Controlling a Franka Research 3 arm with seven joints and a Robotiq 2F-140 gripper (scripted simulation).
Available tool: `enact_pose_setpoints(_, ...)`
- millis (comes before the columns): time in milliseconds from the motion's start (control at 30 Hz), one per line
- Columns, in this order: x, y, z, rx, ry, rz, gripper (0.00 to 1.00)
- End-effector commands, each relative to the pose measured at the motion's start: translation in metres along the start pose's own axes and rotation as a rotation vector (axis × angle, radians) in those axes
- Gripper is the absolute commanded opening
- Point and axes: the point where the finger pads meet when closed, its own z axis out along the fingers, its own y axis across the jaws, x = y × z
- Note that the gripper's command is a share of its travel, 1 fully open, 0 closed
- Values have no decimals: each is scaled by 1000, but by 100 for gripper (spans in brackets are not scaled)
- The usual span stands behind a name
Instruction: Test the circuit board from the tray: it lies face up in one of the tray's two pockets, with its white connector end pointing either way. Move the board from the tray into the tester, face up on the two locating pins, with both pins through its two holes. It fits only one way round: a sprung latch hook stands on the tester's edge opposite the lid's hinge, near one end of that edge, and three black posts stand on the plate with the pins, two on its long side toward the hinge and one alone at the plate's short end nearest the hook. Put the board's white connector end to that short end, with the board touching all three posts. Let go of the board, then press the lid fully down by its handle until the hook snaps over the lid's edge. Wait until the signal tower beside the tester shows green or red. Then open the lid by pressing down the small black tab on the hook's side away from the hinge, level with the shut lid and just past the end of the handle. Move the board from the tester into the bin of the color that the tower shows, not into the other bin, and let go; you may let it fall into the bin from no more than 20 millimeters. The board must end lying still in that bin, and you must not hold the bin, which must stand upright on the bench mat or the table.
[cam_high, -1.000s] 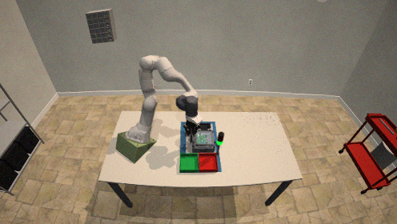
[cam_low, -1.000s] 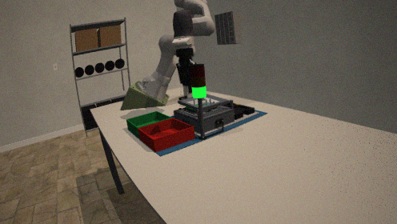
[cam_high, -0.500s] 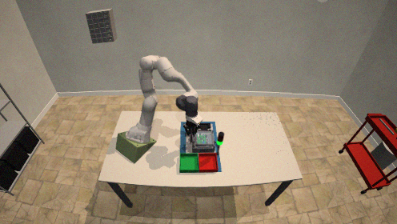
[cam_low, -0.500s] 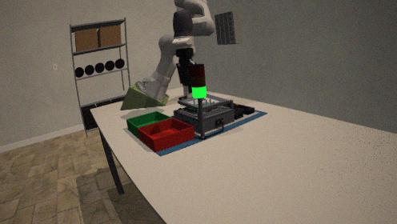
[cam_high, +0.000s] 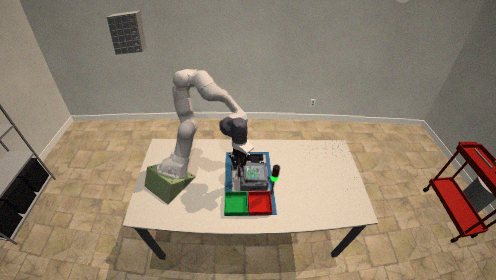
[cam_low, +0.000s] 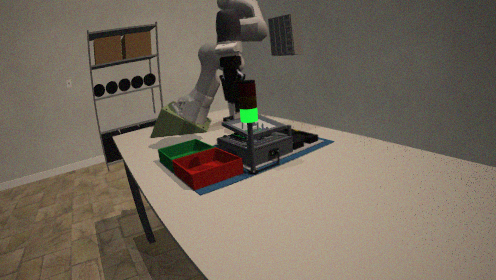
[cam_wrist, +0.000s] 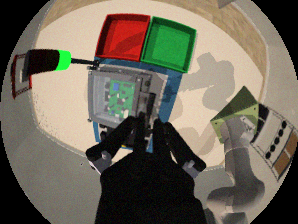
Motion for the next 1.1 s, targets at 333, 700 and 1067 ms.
enact_pose_setpoints(333, 0, -10, -42, -2, 0, 5, 0)
enact_pose_setpoints(700, 0, -12, -49, -2, 0, 5, 0)
enact_pose_setpoints(1067, 0, -12, -49, -2, 0, 5, 0)
